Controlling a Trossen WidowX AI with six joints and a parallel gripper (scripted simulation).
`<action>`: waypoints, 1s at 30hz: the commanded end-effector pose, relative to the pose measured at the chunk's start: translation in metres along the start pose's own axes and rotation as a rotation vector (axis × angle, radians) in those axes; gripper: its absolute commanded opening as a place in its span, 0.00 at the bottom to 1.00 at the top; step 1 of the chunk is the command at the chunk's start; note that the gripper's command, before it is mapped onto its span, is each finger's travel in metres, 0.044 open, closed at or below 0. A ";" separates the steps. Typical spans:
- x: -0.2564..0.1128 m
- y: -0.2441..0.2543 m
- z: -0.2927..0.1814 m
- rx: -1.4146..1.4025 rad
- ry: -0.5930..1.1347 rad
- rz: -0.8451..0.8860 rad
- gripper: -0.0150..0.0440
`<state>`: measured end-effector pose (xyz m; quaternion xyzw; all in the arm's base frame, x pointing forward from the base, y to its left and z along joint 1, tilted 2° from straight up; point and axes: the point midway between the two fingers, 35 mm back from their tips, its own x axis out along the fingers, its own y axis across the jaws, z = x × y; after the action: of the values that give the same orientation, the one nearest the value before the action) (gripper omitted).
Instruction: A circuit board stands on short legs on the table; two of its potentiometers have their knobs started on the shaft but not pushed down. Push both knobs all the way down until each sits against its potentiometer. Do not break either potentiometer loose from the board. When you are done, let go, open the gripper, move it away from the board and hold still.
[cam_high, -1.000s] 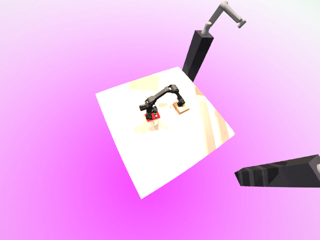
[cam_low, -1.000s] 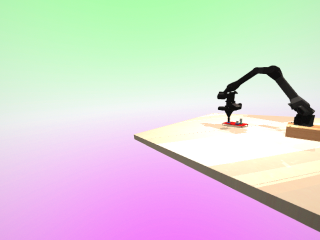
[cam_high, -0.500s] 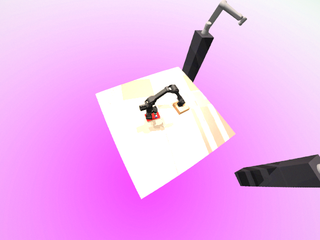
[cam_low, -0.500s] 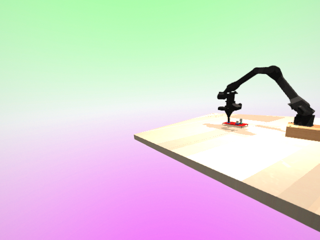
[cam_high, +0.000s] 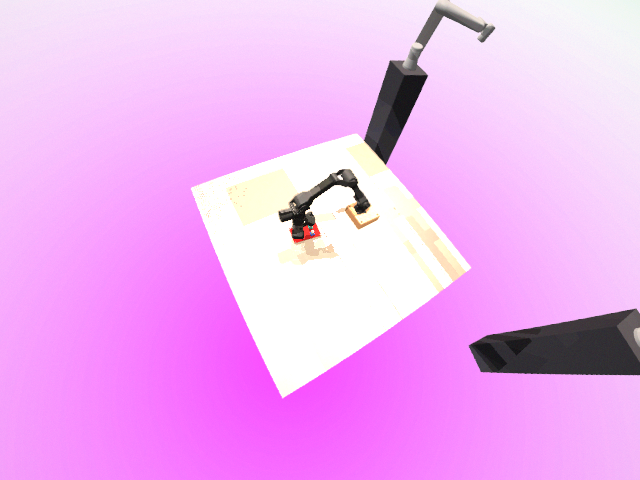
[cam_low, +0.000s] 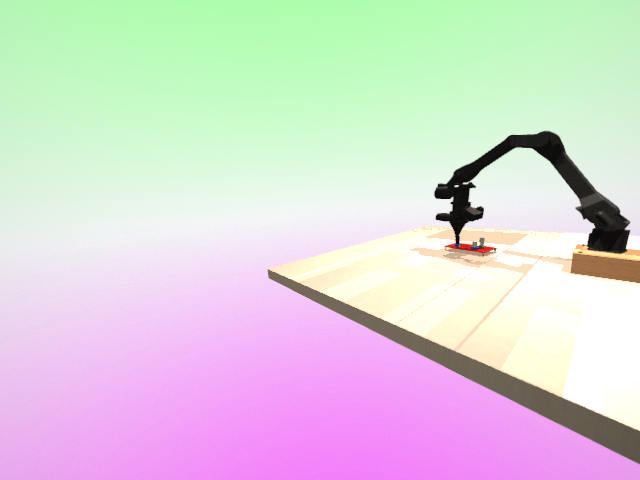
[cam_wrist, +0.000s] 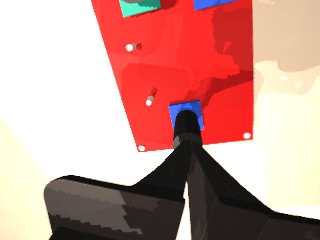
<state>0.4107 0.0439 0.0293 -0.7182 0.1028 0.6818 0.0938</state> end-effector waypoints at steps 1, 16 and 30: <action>0.027 0.000 -0.003 -0.003 -0.027 0.015 0.25; 0.003 -0.001 -0.004 -0.003 -0.027 0.015 0.25; -0.020 -0.001 -0.004 -0.003 -0.027 0.015 0.25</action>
<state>0.4146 0.0444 0.0453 -0.7097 0.1049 0.6907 0.0914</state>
